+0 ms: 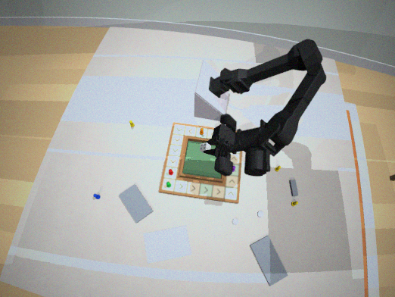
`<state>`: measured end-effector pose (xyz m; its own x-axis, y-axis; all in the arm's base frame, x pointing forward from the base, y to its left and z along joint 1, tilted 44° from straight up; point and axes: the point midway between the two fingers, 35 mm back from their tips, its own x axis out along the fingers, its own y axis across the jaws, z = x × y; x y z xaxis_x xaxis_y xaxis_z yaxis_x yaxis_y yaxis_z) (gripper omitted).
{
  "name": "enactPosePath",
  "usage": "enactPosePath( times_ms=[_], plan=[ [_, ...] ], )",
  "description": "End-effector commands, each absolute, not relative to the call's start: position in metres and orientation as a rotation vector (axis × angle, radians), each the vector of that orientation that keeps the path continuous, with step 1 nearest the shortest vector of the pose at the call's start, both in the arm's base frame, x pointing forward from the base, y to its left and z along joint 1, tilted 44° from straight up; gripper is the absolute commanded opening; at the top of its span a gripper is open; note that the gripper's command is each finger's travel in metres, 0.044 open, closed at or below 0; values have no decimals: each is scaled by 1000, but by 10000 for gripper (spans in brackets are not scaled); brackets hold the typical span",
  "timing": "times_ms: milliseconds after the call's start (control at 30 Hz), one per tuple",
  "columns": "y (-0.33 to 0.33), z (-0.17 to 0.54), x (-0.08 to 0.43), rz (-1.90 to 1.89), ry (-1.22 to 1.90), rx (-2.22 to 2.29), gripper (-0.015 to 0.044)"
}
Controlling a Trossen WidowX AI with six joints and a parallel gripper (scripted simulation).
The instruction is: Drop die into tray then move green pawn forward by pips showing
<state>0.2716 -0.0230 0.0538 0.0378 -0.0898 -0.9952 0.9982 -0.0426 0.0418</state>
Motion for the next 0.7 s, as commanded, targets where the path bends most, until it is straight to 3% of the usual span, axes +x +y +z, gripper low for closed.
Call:
enactPosePath(
  times_ms=[0, 200, 667],
  plan=[
    [-23, 54, 272, -1251, 1091, 1195, 0],
    [-23, 54, 272, -1251, 1091, 1195, 0],
    [-51, 83, 269, -1262, 1087, 1190, 368]
  ],
)
